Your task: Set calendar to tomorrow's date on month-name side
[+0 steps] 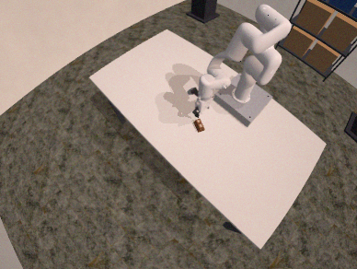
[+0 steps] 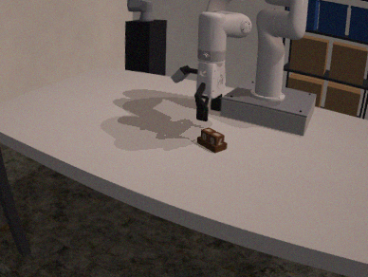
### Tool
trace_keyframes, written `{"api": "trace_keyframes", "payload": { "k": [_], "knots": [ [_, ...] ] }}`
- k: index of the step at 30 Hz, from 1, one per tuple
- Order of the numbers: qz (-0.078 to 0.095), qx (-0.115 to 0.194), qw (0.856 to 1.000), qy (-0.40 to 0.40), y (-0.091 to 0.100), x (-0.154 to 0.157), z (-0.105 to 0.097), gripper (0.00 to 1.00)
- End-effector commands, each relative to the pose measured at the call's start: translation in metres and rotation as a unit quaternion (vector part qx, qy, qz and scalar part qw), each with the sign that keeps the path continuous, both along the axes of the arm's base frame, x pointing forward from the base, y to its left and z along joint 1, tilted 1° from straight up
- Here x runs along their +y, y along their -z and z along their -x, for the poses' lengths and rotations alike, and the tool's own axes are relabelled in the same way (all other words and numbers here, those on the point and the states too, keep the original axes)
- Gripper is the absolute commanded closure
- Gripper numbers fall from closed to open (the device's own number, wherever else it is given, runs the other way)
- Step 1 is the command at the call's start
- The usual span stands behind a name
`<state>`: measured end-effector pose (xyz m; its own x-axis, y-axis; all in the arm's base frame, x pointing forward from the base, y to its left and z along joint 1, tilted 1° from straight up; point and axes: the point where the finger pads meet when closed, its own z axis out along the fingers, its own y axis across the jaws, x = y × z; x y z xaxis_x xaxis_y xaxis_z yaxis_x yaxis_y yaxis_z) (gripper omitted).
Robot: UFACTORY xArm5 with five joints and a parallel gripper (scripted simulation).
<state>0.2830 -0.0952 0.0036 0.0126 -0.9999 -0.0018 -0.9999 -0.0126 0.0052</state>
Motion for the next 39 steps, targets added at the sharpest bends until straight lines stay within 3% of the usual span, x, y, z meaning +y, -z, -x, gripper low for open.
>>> {"api": "trace_keyframes", "payload": {
  "k": [1,39],
  "knots": [
    [0.0,-0.001,1.0,0.0,-0.0007,-0.0004,-0.0011,0.0],
    [0.0,-0.001,1.0,0.0,-0.0027,-0.0003,-0.0011,0.0]
  ]
}}
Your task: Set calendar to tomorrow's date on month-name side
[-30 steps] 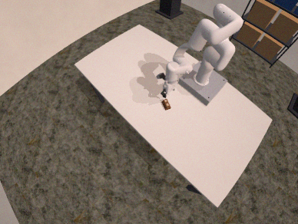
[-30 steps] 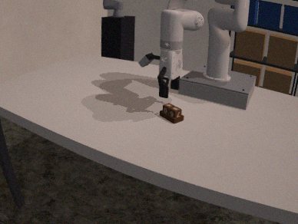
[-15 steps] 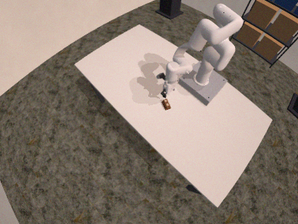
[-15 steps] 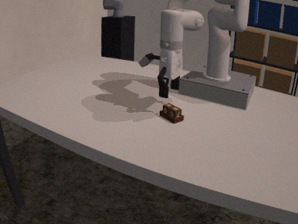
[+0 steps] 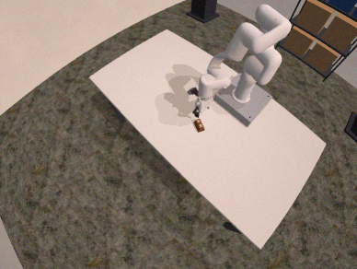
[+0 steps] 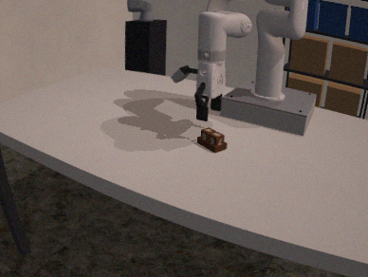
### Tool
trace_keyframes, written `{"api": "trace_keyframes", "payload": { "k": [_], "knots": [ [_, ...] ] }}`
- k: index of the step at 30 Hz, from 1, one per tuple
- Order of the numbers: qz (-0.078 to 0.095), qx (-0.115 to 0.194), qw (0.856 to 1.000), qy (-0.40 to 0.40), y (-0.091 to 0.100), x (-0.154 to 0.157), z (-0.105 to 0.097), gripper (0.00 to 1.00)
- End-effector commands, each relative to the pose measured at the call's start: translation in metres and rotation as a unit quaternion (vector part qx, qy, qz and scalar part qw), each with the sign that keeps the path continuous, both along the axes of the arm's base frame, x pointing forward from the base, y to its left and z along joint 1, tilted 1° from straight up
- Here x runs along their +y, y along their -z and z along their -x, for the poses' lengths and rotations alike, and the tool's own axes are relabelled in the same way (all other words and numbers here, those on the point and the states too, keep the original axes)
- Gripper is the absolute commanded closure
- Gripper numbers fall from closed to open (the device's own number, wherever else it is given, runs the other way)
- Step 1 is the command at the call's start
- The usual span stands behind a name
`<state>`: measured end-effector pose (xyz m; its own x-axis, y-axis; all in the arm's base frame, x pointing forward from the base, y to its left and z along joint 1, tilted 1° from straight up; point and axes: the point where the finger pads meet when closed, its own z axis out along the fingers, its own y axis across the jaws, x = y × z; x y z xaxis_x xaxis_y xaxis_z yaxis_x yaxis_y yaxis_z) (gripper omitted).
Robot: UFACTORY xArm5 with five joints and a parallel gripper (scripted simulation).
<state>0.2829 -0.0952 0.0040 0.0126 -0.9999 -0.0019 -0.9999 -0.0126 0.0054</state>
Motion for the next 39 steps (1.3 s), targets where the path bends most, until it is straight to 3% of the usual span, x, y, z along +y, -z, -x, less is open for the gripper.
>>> {"api": "trace_keyframes", "payload": {
  "k": [1,13,18,34,39],
  "knots": [
    [0.0,-0.001,1.0,0.0,-0.004,0.0,-0.001,0.0],
    [0.0,-0.001,1.0,0.0,-0.051,0.0,-0.001,0.0],
    [0.0,-0.001,1.0,0.0,-0.058,0.0,-0.002,0.0],
    [0.0,-0.001,1.0,0.001,-0.06,0.0,-0.002,0.0],
    [0.001,-0.001,0.995,0.099,-0.055,0.011,-0.025,0.0]
  ]
}}
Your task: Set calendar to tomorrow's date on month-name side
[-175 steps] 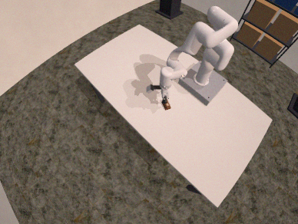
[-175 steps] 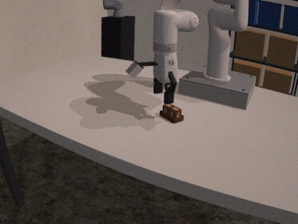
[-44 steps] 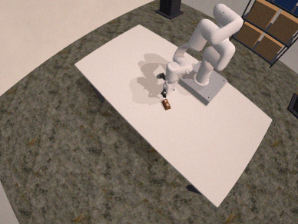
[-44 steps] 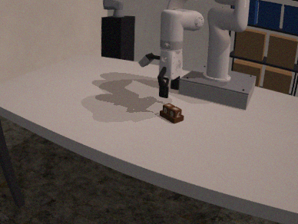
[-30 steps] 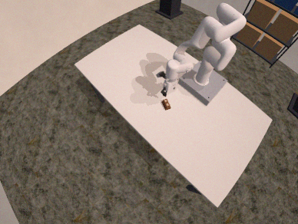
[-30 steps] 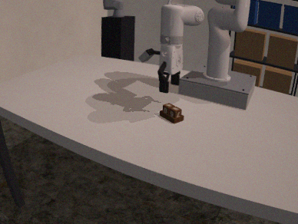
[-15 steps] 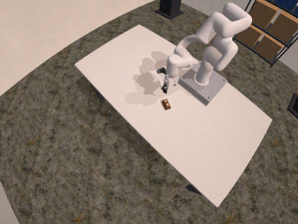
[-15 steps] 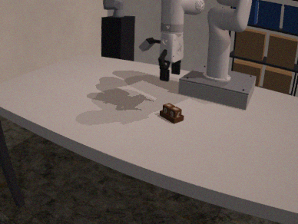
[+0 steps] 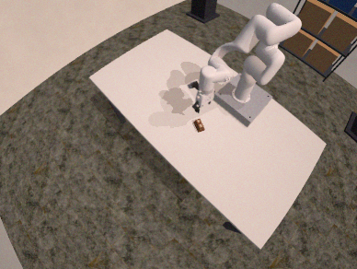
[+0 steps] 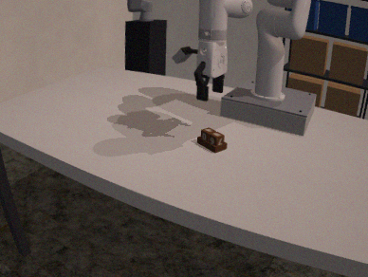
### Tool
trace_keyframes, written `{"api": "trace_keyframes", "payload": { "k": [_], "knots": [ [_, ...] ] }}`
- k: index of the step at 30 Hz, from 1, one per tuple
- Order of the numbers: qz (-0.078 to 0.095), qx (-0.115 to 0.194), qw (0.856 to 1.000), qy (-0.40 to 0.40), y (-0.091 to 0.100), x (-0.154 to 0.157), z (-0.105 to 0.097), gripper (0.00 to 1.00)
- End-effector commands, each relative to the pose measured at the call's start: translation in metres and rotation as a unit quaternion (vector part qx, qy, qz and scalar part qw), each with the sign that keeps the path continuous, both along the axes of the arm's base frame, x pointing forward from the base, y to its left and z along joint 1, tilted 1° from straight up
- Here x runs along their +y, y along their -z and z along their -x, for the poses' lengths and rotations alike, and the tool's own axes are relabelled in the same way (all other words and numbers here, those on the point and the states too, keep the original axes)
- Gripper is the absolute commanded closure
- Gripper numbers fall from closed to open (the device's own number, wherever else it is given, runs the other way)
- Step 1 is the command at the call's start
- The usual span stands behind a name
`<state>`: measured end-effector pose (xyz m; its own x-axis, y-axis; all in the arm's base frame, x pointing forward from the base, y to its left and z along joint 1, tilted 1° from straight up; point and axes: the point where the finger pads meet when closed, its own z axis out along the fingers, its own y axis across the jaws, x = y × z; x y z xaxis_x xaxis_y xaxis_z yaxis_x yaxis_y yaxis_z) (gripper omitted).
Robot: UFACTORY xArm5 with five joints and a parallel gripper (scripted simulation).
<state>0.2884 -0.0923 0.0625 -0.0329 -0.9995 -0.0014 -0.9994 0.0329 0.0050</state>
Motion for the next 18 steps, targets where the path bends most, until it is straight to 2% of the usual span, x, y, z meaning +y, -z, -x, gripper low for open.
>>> {"api": "trace_keyframes", "payload": {
  "k": [1,6,12,13,18],
  "knots": [
    [0.001,-0.001,0.997,0.082,0.004,0.008,-0.021,0.0],
    [0.001,-0.001,0.987,0.16,0.009,0.018,-0.039,0.0],
    [0.001,-0.001,0.982,0.186,0.012,0.022,-0.045,0.0],
    [0.001,-0.001,0.982,0.186,0.012,0.022,-0.045,0.53],
    [0.001,-0.001,0.982,0.186,0.012,0.022,-0.045,0.53]
  ]
}}
